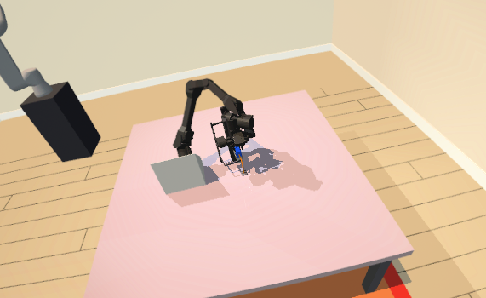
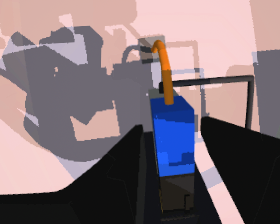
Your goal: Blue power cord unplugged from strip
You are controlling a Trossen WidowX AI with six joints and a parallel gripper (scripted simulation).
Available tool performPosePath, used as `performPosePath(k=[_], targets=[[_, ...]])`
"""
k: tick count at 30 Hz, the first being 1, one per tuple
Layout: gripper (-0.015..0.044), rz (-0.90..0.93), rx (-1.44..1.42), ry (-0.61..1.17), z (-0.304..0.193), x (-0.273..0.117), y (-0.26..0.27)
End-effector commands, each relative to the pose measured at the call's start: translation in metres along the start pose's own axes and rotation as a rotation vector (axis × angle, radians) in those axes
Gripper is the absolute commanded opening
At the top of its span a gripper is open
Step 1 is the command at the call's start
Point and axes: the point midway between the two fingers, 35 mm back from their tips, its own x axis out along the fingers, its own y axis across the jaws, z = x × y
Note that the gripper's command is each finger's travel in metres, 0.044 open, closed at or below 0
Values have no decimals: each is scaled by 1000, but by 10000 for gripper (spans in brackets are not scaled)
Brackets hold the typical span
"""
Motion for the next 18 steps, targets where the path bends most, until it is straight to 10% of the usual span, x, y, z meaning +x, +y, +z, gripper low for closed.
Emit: performPosePath(k=[1,18], targets=[[160,-4,7,10,-8,2,-3],[160,-4,7,11,-9,14,-3]])
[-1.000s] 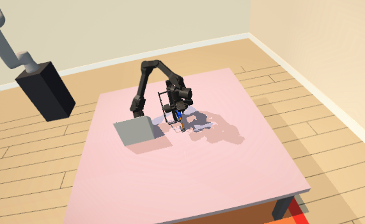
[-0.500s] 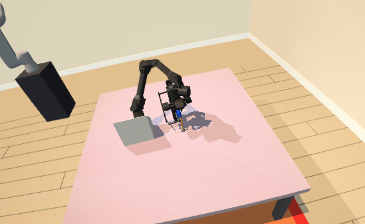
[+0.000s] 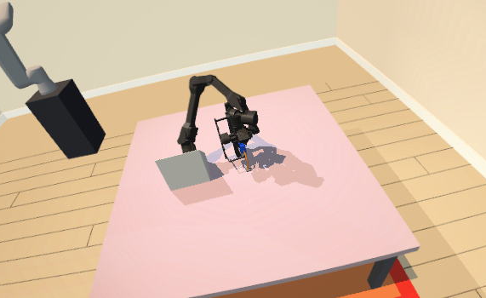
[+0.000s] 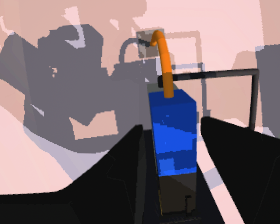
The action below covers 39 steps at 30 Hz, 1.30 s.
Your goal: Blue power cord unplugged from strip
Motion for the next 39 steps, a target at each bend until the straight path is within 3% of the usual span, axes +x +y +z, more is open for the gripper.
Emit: performPosePath(k=[1,6,10,18,39], targets=[[160,-3,5,8,-2,7,-2],[160,-3,5,8,-2,7,-2],[55,-3,0,2,-1,5,-1],[2,-3,0,2,-1,5,-1],[0,-3,2,1,28,3,2]])
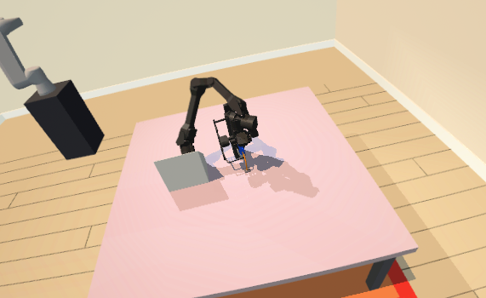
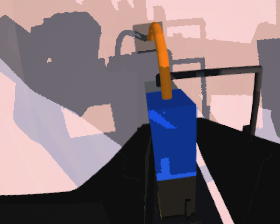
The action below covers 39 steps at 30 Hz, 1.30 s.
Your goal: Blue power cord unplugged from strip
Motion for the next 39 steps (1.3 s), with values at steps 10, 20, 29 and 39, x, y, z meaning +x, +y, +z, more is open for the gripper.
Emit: performPosePath(k=[10,20,29,39], targets=[[0,8,-6,-57,41,-10,3],[0,8,-5,-57,58,-13,2],[53,8,-5,-55,64,-13,1],[315,8,-5,-54,57,-10,1]])
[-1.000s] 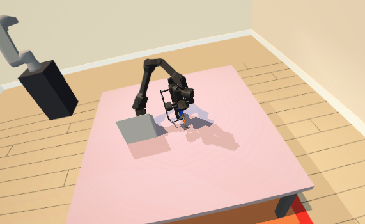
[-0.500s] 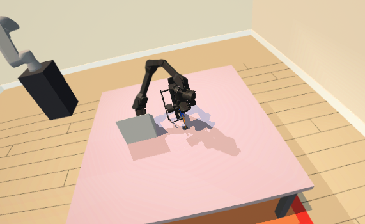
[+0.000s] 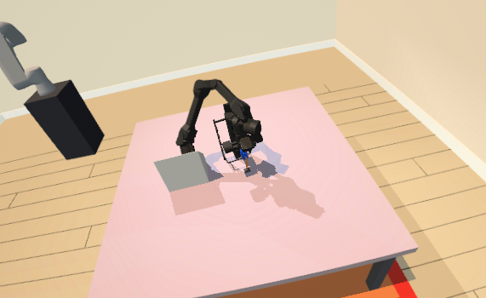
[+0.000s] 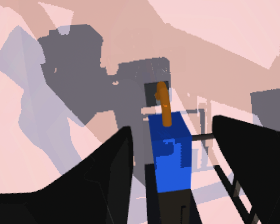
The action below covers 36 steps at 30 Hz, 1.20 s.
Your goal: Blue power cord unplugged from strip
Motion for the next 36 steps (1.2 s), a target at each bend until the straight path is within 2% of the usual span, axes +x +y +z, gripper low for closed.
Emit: performPosePath(k=[1,5,11,36], targets=[[341,1,5,6,-2,2,-1],[440,1,5,4,17,-2,0],[440,1,4,2,58,-11,-1],[440,1,4,2,58,-11,-1]])
